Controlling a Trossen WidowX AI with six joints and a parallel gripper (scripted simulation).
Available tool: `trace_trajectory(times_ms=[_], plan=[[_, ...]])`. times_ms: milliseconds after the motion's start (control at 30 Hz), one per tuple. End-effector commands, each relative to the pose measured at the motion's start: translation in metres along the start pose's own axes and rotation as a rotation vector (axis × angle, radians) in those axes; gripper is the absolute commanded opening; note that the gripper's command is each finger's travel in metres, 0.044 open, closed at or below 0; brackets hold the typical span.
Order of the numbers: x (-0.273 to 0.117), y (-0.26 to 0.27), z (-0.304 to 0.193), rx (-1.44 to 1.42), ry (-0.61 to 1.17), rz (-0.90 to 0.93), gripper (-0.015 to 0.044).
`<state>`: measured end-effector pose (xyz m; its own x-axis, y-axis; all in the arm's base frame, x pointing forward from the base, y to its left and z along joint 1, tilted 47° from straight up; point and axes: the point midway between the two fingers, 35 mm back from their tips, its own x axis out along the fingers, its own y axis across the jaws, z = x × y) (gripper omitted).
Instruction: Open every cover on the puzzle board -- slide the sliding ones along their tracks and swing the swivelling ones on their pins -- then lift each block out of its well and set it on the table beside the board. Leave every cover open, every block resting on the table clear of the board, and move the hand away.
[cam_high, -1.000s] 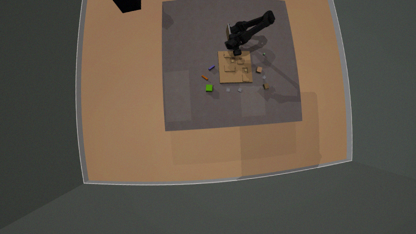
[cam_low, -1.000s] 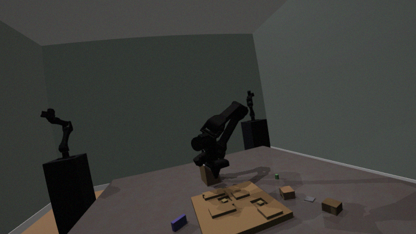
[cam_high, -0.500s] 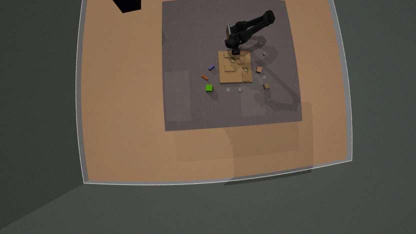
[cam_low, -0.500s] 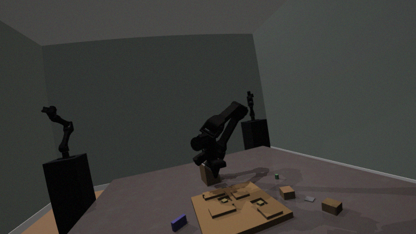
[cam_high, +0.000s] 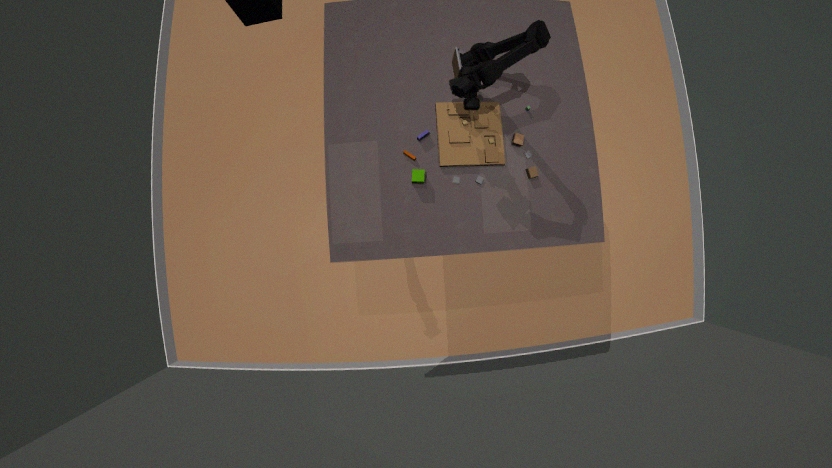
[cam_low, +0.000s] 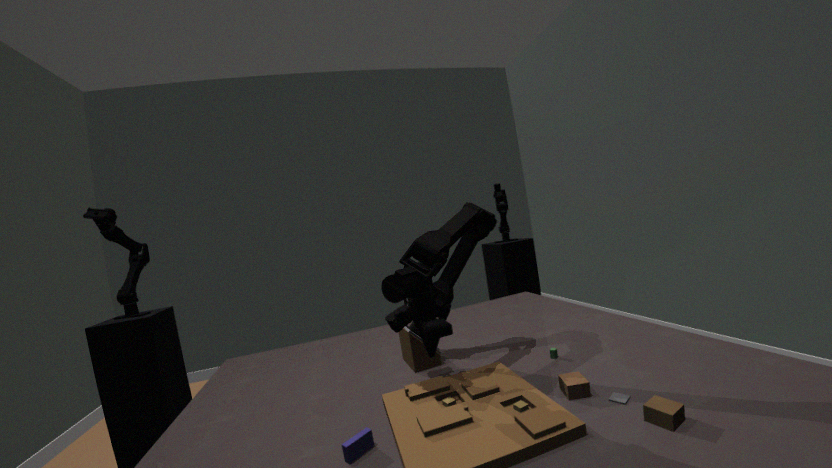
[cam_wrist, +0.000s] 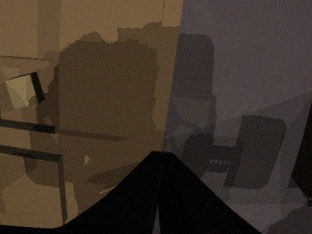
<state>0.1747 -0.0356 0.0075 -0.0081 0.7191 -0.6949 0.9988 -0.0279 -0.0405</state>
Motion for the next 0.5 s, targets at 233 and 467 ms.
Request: trace_trajectory(times_ms=[233,467], plan=[[0.011,0.0,0.001,0.005,-0.001,-0.001,0.0],[0.018,0.001,0.001,0.005,-0.001,-0.001,0.0]])
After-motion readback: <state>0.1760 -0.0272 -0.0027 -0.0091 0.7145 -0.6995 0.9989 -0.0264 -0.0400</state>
